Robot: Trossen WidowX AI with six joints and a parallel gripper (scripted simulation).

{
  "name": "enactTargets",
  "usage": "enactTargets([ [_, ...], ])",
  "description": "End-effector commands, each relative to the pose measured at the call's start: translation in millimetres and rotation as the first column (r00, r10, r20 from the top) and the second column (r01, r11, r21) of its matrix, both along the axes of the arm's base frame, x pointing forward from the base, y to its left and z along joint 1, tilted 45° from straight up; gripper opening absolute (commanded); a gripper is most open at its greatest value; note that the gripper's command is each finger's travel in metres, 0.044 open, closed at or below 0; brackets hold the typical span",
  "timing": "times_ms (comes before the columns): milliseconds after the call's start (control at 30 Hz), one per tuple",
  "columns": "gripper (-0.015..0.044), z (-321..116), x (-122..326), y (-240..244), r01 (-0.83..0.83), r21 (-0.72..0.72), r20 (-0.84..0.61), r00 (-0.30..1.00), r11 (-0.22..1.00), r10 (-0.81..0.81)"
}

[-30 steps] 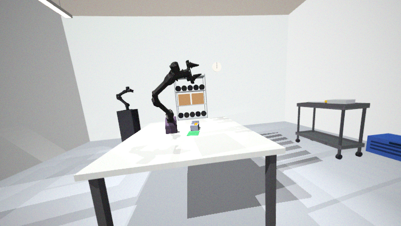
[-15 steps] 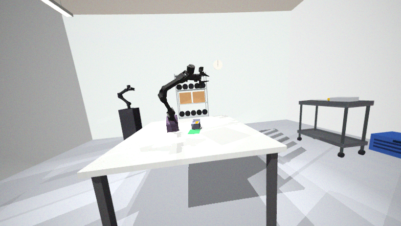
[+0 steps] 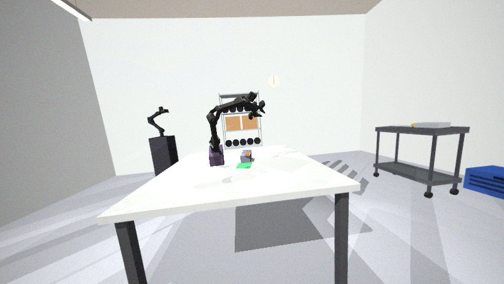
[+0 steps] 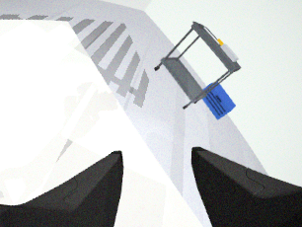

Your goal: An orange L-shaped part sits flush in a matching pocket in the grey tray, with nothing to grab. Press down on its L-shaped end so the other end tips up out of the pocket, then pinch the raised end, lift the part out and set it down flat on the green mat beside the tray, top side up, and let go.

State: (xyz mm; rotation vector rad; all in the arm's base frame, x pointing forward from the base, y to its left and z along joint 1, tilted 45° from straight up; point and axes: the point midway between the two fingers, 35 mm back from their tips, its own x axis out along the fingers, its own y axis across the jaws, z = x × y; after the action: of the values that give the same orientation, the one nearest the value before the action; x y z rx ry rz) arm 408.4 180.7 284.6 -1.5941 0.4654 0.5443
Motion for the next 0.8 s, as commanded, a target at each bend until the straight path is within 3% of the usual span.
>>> enactTargets([
  [0,0.018,-74,-5,3,0.263,0.109,-0.183,0.953,0.959,-0.241],
  [400,0.018,-191,-35,-9,0.759,0.131,-0.376,0.634,0.638,-0.676],
  [767,0.018,-273,-82,-36,0.978,0.119,-0.317,0.2,0.171,-0.927],
])
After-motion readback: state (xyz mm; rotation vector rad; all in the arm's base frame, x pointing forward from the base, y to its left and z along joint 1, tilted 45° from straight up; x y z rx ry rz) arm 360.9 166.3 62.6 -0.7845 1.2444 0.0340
